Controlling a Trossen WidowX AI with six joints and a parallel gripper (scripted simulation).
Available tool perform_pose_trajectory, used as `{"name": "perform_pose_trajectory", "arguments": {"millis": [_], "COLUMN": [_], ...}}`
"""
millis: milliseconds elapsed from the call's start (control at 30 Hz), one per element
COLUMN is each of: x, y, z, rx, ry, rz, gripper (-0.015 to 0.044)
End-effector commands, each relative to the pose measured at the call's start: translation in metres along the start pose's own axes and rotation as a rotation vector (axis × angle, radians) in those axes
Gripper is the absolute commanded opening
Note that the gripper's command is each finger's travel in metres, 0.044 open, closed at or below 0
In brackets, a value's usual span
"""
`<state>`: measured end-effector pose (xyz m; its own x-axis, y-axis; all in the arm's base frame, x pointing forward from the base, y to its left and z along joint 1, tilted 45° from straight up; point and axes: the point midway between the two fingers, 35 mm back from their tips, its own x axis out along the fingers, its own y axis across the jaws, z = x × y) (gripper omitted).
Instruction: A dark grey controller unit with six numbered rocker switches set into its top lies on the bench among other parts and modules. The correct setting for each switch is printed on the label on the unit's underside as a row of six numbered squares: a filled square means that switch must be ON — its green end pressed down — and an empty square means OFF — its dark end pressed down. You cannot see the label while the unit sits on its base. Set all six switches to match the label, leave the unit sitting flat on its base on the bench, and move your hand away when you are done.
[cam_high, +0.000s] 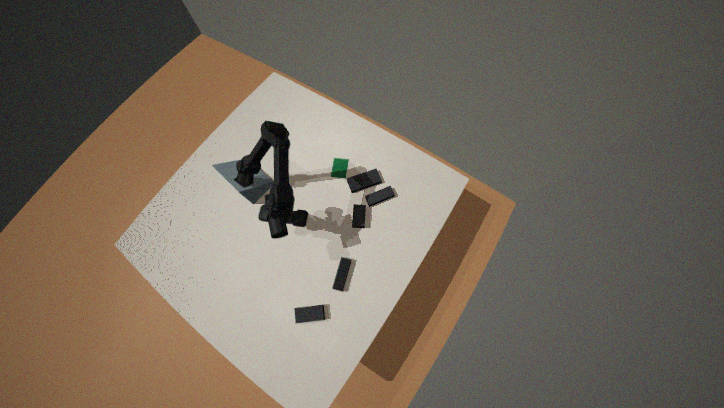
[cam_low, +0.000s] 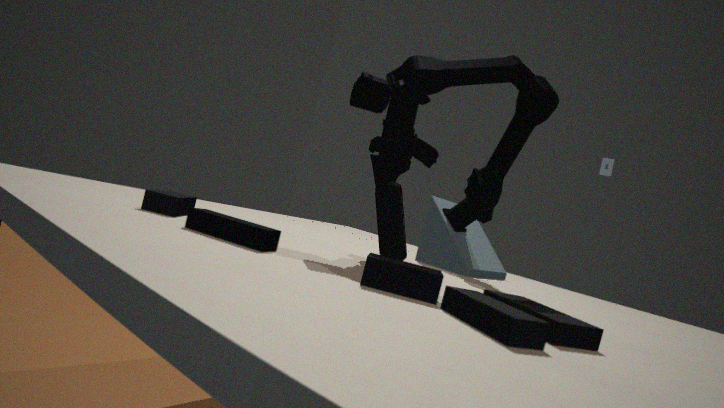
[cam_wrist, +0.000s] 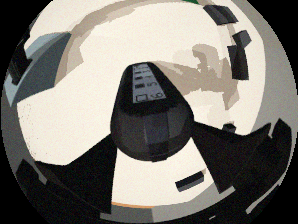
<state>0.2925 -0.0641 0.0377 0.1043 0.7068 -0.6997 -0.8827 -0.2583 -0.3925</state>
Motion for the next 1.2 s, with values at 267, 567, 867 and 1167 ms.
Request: {"name": "perform_pose_trajectory", "arguments": {"millis": [267, 567, 867, 1167], "x": [0.006, 0.008, 0.011, 0.014], "y": [0.001, 0.001, 0.001, 0.001], "z": [-0.008, -0.015, -0.021, -0.028], "rx": [0.0, -0.001, -0.001, -0.001], "ry": [0.02, 0.02, 0.02, 0.021], "rz": [0.009, 0.009, 0.009, 0.009], "gripper": [0.0337, 0.0336, 0.0336, 0.0336]}}
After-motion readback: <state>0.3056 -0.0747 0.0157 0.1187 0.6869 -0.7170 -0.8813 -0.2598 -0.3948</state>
